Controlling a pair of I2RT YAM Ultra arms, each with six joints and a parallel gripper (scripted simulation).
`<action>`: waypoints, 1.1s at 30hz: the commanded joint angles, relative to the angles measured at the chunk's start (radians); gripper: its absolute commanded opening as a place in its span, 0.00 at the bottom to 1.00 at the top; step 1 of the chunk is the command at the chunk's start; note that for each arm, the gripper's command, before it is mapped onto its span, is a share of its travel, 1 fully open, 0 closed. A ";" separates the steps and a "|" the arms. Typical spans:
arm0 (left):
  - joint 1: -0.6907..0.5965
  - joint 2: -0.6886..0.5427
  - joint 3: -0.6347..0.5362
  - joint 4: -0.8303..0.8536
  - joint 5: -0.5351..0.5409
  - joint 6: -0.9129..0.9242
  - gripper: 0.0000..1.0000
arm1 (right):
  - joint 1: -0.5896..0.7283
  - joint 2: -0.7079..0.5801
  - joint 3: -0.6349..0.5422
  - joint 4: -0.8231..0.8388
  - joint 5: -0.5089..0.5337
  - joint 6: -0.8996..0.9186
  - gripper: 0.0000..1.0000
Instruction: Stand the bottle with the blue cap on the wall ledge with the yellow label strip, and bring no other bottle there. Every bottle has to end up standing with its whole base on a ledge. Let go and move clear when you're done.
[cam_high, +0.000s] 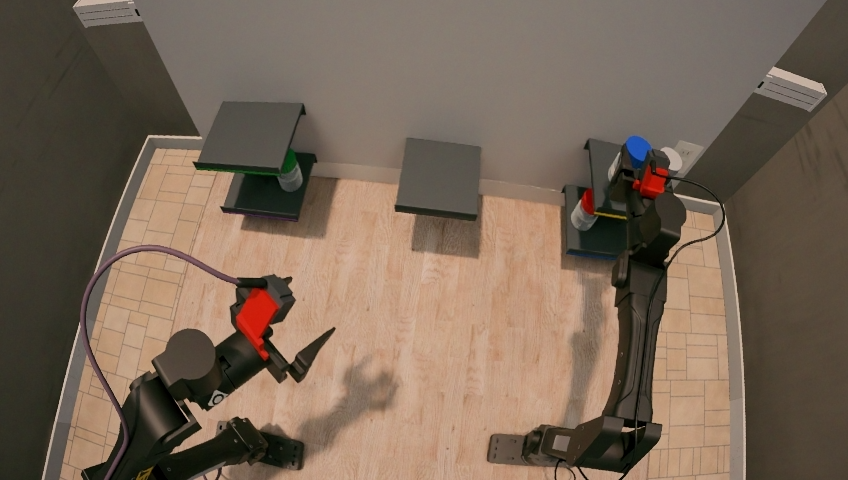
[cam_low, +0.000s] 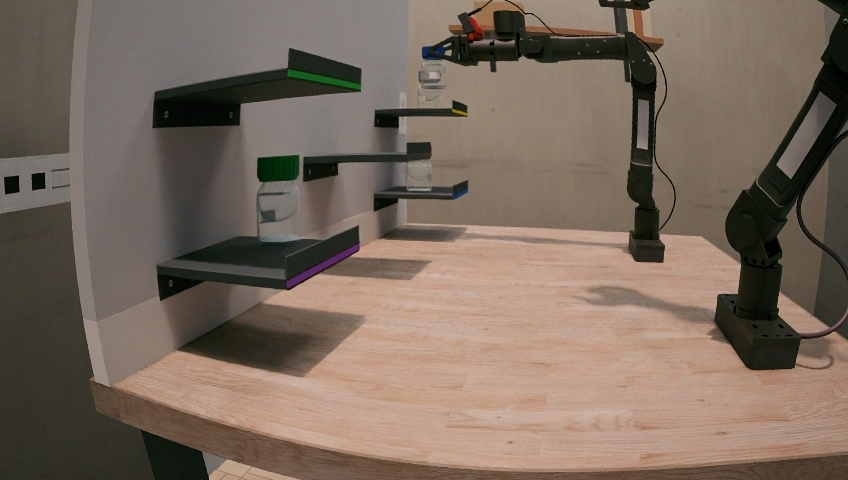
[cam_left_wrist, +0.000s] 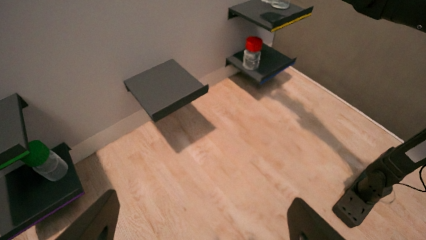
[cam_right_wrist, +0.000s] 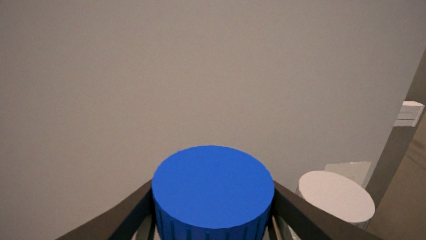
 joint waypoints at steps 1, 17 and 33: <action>-0.008 -0.007 0.034 -0.024 -0.007 -0.002 0.89 | 0.002 -0.019 0.039 0.082 -0.001 0.001 0.50; -0.008 -0.007 0.034 -0.024 -0.007 -0.002 0.89 | 0.001 -0.035 -0.059 0.174 -0.007 0.007 0.50; -0.008 -0.007 0.034 -0.024 -0.007 -0.002 0.89 | 0.000 -0.047 -0.185 0.289 -0.009 0.010 0.50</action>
